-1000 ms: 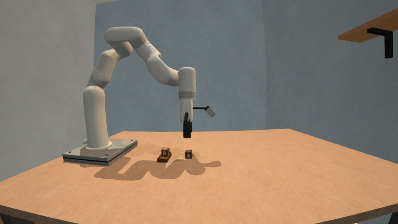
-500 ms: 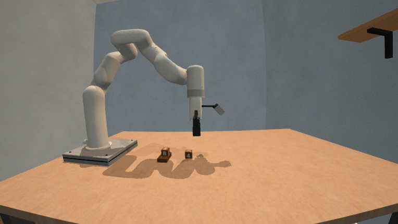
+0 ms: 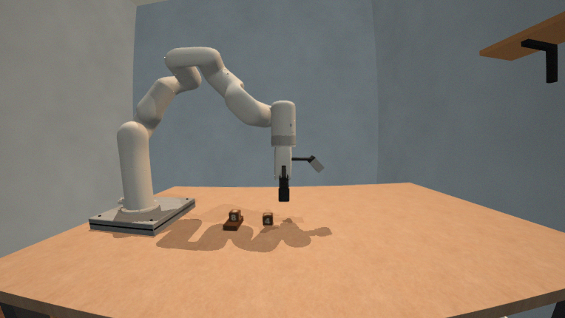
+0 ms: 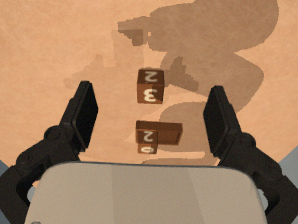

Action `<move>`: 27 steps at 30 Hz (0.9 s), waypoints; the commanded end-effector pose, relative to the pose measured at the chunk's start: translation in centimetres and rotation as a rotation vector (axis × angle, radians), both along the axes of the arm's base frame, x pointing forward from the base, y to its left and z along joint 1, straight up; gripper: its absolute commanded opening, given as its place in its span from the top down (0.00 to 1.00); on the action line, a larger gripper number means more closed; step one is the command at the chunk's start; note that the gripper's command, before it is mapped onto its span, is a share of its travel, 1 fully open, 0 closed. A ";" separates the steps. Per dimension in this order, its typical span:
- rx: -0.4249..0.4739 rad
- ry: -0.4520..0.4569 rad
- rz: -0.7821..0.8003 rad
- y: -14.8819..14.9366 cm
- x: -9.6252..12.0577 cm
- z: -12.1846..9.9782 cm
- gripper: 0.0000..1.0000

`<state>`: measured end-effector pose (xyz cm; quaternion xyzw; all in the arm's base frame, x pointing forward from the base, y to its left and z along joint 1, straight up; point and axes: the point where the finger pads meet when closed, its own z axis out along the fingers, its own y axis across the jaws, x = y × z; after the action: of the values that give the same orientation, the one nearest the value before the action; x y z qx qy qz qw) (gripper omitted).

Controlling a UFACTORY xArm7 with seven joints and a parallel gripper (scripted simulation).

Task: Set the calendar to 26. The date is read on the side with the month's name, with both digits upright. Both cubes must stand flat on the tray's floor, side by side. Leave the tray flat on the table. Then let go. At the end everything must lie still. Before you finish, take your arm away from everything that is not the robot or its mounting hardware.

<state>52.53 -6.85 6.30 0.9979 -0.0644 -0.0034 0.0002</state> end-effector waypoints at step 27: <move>0.000 -0.005 0.000 -0.1 0.3 -5.9 0.00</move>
<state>52.65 -6.87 1.02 0.9979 -0.0643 -0.0027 0.0000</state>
